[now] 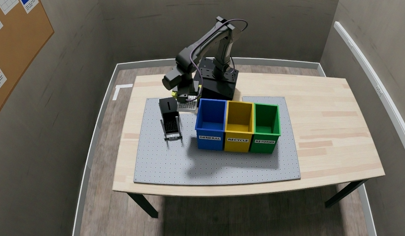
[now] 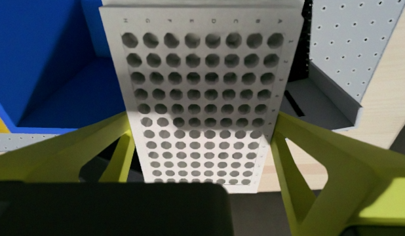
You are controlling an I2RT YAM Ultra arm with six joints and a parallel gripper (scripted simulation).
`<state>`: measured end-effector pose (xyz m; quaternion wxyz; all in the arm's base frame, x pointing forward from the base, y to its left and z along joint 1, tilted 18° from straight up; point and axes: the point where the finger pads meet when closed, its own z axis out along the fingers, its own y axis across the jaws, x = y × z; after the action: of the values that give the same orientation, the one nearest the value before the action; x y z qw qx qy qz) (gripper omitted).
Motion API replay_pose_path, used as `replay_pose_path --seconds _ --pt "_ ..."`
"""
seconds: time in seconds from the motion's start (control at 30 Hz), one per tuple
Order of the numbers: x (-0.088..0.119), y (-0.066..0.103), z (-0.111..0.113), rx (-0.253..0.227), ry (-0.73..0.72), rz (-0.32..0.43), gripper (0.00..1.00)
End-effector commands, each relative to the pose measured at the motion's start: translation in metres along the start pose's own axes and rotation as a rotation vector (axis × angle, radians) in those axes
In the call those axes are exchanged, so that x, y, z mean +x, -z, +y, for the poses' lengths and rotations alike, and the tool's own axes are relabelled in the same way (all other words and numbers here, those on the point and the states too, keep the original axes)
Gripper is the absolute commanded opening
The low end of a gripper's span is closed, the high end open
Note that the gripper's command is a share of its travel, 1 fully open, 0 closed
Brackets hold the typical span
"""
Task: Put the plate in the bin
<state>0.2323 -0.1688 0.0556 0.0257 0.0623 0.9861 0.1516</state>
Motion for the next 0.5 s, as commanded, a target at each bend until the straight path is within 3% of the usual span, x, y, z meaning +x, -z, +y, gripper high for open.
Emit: replay_pose_path --seconds 0.0,0.47 --pt "-0.003 0.002 0.014 -0.001 -0.022 -0.028 0.00" --pt "-0.004 0.002 0.055 -0.010 -0.026 -0.016 0.00"
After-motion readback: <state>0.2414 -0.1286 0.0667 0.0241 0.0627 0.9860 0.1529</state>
